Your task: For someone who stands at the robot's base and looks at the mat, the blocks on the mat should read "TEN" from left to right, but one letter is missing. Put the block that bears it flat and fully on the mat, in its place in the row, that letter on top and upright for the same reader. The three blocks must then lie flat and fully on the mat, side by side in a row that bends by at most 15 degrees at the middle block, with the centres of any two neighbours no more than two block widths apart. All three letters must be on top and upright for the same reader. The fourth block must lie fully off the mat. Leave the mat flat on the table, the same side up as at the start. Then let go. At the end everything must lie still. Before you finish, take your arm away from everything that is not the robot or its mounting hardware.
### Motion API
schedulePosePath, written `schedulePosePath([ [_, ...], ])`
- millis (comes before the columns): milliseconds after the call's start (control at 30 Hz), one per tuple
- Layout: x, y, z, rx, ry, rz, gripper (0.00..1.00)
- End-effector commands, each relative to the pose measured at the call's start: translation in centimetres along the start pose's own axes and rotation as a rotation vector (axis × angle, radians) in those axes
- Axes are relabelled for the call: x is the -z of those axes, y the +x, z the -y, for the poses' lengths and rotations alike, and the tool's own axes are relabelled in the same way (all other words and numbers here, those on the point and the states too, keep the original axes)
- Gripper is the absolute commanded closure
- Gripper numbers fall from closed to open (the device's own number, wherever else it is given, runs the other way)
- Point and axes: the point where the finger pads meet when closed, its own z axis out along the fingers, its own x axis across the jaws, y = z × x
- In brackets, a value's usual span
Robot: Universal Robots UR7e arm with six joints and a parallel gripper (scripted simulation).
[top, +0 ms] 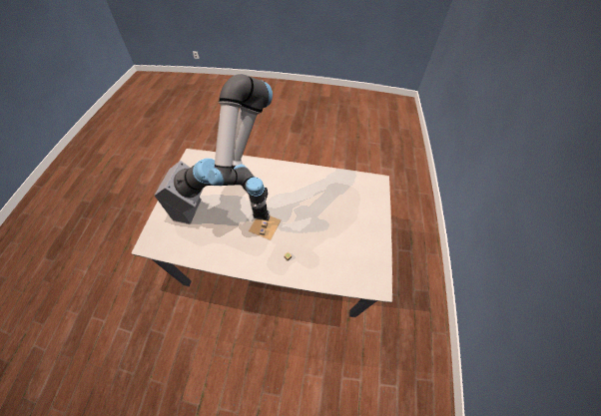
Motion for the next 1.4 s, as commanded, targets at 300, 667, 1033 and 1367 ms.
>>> schedulePosePath([
  [300, 0.02, 0.02, 0.00, 0.001, 0.000, -0.001, 0.00],
  [667, 0.02, 0.02, 0.00, 0.001, 0.000, -0.001, 0.00],
  [1033, 0.13, 0.04, 0.00, 0.001, 0.000, 0.000, 0.00],
  [1367, 0.42, 0.08, 0.02, 0.001, 0.000, 0.000, 0.00],
])
